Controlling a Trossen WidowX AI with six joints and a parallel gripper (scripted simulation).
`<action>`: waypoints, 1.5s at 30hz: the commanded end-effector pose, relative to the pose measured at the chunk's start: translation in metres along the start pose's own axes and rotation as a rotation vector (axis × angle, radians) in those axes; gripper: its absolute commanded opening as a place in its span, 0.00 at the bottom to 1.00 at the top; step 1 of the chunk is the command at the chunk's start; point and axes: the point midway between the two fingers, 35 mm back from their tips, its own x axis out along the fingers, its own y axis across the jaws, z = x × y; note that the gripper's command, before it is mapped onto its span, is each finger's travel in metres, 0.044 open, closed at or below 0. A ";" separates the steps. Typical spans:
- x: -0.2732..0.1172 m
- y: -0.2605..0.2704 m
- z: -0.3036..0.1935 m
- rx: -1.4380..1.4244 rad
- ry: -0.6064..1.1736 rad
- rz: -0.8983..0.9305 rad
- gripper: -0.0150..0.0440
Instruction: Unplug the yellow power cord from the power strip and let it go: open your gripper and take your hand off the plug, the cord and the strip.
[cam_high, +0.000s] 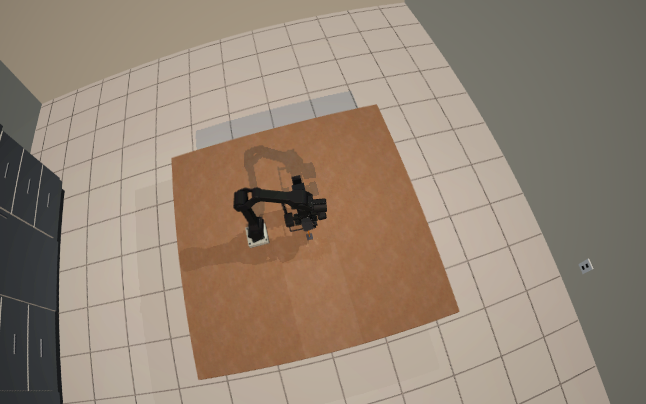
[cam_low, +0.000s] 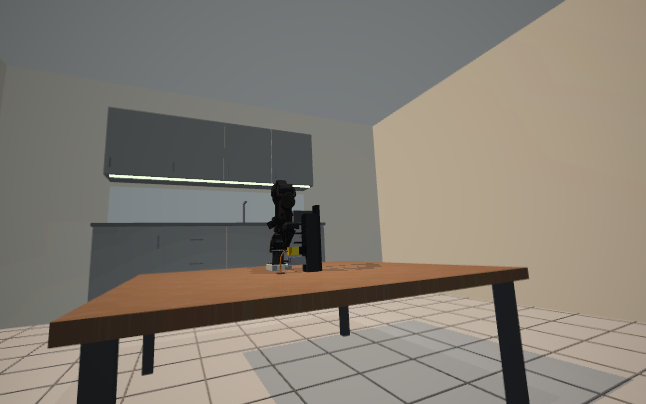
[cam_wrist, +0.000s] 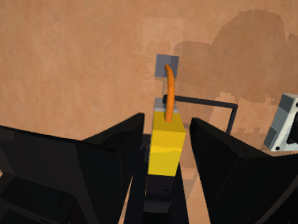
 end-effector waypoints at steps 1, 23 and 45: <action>0.000 -0.001 -0.007 0.006 -0.002 -0.002 0.53; 0.012 -0.002 -0.021 0.006 -0.001 -0.002 0.53; 0.010 -0.001 -0.013 0.000 0.001 0.000 0.25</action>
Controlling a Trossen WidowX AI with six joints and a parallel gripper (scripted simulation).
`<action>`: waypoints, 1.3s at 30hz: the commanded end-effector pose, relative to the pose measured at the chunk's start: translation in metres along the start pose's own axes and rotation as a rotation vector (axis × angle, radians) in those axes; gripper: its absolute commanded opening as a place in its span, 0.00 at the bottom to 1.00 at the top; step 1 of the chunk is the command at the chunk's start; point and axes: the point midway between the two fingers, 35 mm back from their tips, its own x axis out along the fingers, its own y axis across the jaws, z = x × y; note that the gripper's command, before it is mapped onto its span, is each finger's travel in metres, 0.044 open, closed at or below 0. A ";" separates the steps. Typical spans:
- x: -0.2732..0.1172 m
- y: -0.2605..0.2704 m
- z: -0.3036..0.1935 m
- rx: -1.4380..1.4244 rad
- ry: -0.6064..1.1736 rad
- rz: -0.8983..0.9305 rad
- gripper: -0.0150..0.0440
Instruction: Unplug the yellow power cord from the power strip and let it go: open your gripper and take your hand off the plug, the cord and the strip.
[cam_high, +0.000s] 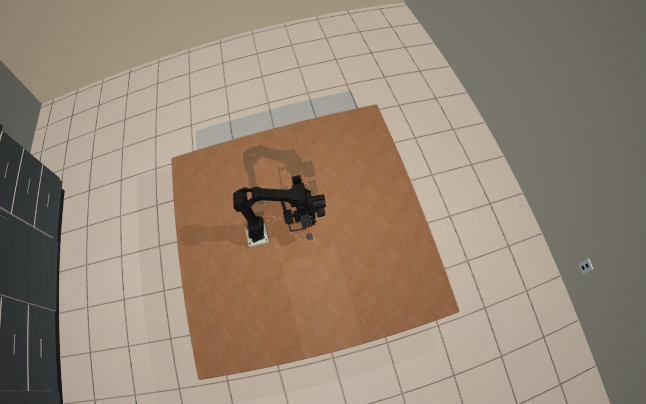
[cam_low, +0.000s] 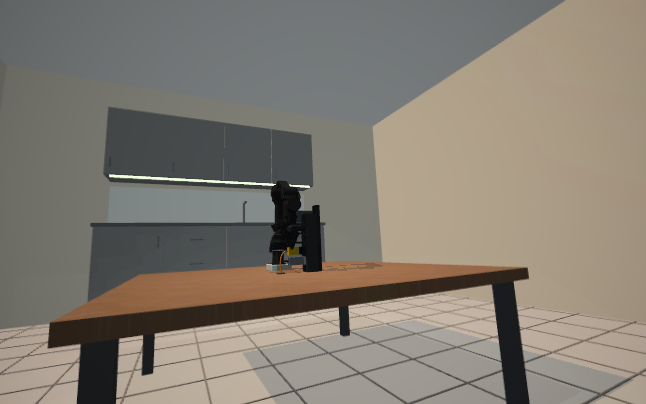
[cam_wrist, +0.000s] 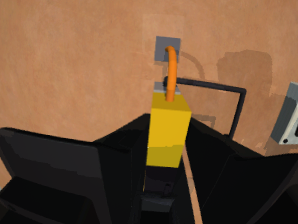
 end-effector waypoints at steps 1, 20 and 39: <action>-0.001 0.001 0.010 0.000 -0.012 0.002 0.25; -0.002 0.002 0.040 0.003 -0.016 0.001 0.25; 0.000 -0.002 0.040 0.006 -0.017 0.001 0.79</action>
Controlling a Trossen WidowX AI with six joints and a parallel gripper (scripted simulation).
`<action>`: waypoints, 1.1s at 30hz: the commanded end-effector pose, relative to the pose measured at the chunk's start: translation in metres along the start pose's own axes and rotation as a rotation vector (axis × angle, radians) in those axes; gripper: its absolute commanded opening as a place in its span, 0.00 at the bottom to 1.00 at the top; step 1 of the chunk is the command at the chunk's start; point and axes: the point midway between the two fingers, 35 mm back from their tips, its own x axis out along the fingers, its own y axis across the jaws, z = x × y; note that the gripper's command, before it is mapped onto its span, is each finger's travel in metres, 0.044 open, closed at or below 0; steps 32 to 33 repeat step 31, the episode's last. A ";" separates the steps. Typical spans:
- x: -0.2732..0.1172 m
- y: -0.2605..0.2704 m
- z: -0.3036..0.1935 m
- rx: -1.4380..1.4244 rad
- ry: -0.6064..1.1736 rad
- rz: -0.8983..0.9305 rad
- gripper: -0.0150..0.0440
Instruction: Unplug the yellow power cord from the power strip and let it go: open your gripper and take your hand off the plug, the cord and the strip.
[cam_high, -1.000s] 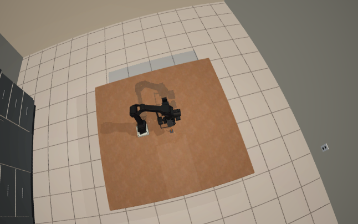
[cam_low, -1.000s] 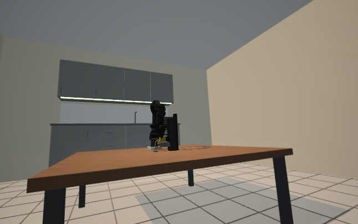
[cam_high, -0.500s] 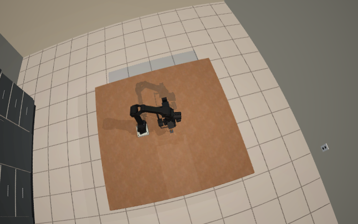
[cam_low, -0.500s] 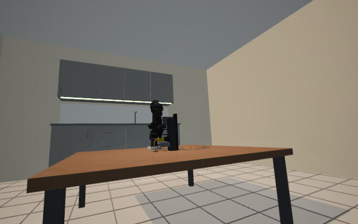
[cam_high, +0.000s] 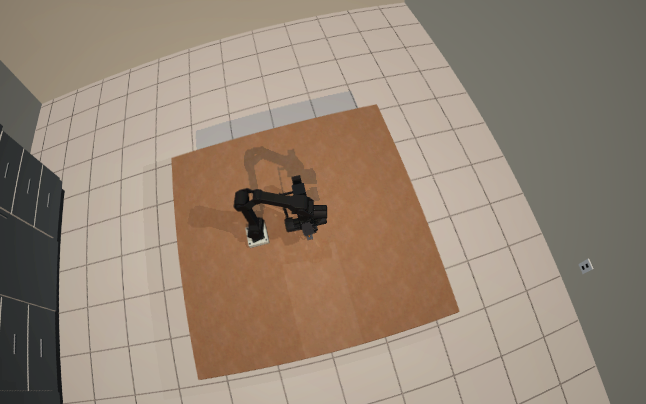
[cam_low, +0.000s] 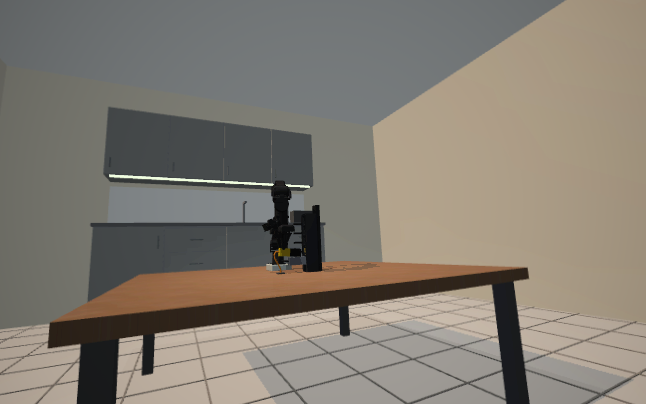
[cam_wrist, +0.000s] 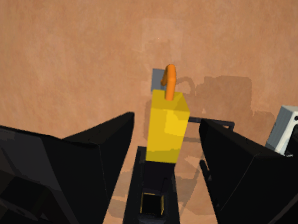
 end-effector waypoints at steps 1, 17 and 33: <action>0.000 0.000 0.000 0.006 -0.003 0.001 0.83; -0.012 -0.001 0.060 0.006 -0.009 0.000 1.00; -0.012 -0.001 0.060 0.006 -0.009 0.000 1.00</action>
